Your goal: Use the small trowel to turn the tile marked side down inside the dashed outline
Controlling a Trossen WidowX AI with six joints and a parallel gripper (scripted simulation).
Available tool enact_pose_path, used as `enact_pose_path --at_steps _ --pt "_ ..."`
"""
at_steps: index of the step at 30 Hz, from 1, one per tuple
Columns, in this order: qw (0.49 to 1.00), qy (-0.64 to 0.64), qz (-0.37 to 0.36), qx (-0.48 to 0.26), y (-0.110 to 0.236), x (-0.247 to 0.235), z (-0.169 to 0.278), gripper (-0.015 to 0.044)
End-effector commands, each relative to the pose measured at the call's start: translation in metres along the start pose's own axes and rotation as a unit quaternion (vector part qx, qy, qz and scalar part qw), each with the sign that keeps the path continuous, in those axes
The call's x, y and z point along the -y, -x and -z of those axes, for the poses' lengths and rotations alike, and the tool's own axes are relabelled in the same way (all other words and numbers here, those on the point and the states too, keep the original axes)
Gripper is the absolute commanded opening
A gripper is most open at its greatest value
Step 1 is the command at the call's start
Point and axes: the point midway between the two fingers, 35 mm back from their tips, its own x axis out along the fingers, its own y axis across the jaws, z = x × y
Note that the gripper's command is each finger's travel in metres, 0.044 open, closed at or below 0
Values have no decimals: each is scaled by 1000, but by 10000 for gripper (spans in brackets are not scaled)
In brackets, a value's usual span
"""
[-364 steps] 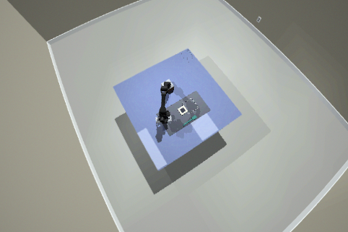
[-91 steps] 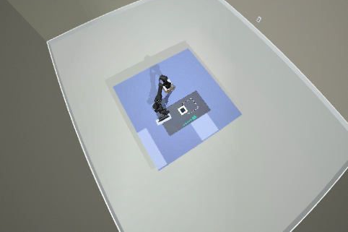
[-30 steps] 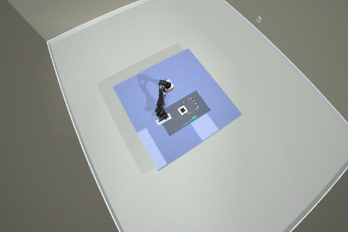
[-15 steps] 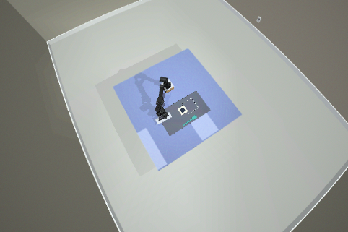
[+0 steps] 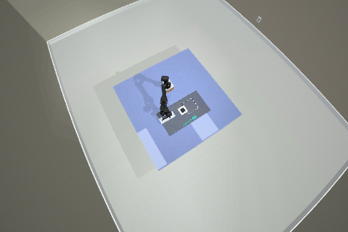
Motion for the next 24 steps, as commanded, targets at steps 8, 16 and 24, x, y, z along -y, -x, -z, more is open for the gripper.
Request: enact_pose_path --at_steps 8,16,24 --pt "1000 25 -11 14 -8 -12 54 0" --pt "999 33 -16 17 -10 -13 77 0" --pt "999 33 -16 17 -13 -10 77 0"
